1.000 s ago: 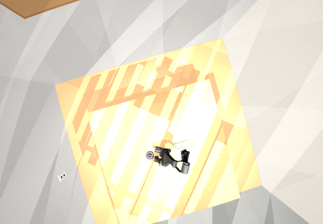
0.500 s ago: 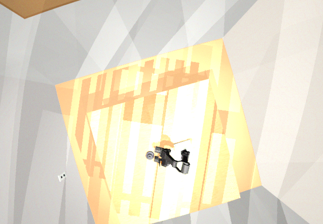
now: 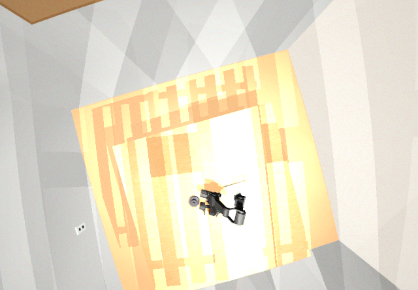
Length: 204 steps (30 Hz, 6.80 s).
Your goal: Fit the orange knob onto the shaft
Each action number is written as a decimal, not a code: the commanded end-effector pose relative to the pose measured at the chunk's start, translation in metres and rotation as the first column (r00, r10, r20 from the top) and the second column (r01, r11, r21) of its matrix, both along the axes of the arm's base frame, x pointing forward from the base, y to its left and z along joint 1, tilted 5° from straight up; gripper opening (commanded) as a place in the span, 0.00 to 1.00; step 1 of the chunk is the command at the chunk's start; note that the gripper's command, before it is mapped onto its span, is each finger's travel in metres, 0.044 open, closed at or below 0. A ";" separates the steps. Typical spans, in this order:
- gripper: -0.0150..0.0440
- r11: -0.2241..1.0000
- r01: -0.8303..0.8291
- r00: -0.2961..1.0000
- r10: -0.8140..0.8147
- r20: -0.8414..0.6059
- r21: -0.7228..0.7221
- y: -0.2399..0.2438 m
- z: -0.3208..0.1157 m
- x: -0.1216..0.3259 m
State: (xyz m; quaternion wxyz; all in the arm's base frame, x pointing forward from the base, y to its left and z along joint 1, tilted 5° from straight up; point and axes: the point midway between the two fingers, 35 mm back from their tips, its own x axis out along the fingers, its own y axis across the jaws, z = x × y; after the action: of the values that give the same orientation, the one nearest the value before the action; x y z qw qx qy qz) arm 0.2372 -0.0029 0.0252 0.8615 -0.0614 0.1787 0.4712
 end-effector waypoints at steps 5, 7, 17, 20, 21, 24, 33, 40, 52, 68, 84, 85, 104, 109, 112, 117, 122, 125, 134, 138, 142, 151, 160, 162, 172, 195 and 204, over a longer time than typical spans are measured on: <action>1.00 1.000 0.002 1.000 -0.002 -0.001 0.003 0.000 0.002 0.001; 1.00 1.000 0.001 1.000 -0.001 0.000 0.002 -0.002 0.018 0.004; 1.00 1.000 -0.007 1.000 0.007 -0.013 -0.009 -0.001 0.080 0.006; 1.00 0.986 -0.101 0.977 0.074 -0.201 -0.129 0.007 0.072 0.005; 1.00 0.972 -0.140 0.957 0.085 -0.278 -0.186 0.010 0.070 0.005; 1.00 0.898 -0.243 0.884 0.049 -0.465 -0.367 0.011 0.069 0.003; 1.00 0.556 -0.346 0.806 -0.237 -0.543 -0.756 0.000 0.104 0.008; 1.00 0.556 -0.346 0.806 -0.237 -0.543 -0.756 0.000 0.104 0.008; 1.00 0.624 0.084 0.428 -0.726 -0.538 -0.777 0.000 0.103 0.008; 1.00 0.550 0.274 0.158 -0.835 -0.527 -0.789 0.000 0.100 0.008; 1.00 0.550 0.274 0.158 -0.835 -0.527 -0.789 0.001 0.052 0.006; 1.00 0.550 0.274 0.158 -0.835 -0.527 -0.789 0.001 0.050 0.006; 1.00 0.550 0.274 0.158 -0.835 -0.527 -0.789 0.002 0.019 0.006; 1.00 0.550 0.274 0.158 -0.835 -0.527 -0.789 0.003 0.011 0.005; 1.00 0.550 0.274 0.158 -0.835 -0.527 -0.789 0.003 0.006 0.005; 1.00 0.550 0.274 0.158 -0.835 -0.527 -0.789 0.003 -0.002 0.004; 1.00 0.550 0.274 0.157 -0.835 -0.527 -0.789 0.003 -0.009 0.002; 1.00 0.550 0.274 0.157 -0.835 -0.527 -0.789 0.003 -0.013 0.002; 0.64 0.550 0.274 0.157 -0.835 -0.527 -0.789 0.003 -0.013 0.002; 0.53 0.550 0.274 0.157 -0.835 -0.527 -0.789 0.003 -0.013 0.002; 0.49 0.550 0.274 0.157 -0.835 -0.527 -0.789 0.003 -0.013 0.002; 0.25 0.550 0.275 0.158 -0.835 -0.527 -0.789 0.004 0.017 0.012; 0.25 0.550 0.275 0.158 -0.835 -0.527 -0.789 0.004 0.062 0.019; 0.25 0.550 0.275 0.158 -0.835 -0.527 -0.789 0.004 0.072 0.020; 0.25 0.550 0.275 0.158 -0.835 -0.527 -0.789 0.005 0.124 0.016; 0.25 0.547 0.278 0.160 -0.837 -0.524 -0.790 -0.028 0.112 0.049; 0.25 0.546 0.279 0.161 -0.838 -0.522 -0.790 -0.048 0.102 0.064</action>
State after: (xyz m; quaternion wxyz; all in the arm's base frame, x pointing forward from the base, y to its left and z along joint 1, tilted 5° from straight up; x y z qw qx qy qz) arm 0.2942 -0.0430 0.1275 0.6843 0.0396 0.7279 -0.0177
